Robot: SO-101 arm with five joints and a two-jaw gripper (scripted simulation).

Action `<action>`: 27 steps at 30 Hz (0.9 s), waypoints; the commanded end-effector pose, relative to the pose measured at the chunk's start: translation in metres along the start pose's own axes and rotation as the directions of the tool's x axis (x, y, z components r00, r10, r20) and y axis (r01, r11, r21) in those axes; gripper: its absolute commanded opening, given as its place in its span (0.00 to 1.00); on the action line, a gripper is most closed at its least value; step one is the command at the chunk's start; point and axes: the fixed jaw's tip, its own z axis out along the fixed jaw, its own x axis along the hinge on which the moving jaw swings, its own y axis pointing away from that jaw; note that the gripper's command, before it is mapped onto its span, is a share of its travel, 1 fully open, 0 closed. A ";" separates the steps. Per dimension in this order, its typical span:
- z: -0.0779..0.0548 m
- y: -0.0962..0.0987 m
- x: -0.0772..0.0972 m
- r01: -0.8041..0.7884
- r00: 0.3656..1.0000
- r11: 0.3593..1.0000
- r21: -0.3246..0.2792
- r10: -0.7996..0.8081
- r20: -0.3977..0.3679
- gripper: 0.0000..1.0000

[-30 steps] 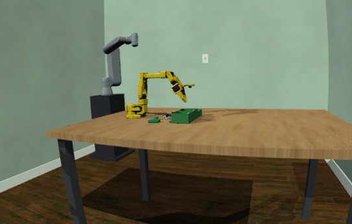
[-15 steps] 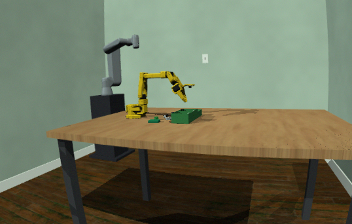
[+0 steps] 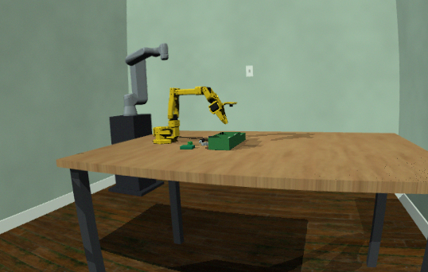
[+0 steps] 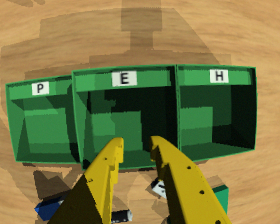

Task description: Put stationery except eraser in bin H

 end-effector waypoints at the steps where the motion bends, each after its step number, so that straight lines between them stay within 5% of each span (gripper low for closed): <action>1: -0.010 0.006 -0.010 0.014 0.998 1.000 -0.010 -0.013 0.066 0.07; 7: -0.008 0.017 -0.010 0.046 0.997 0.999 -0.029 -0.044 0.067 0.07; 20: -0.003 0.075 -0.003 0.215 0.975 0.968 -0.126 -0.206 0.081 0.07; 27: -0.002 0.085 0.000 0.245 0.968 0.959 -0.143 -0.234 0.086 0.07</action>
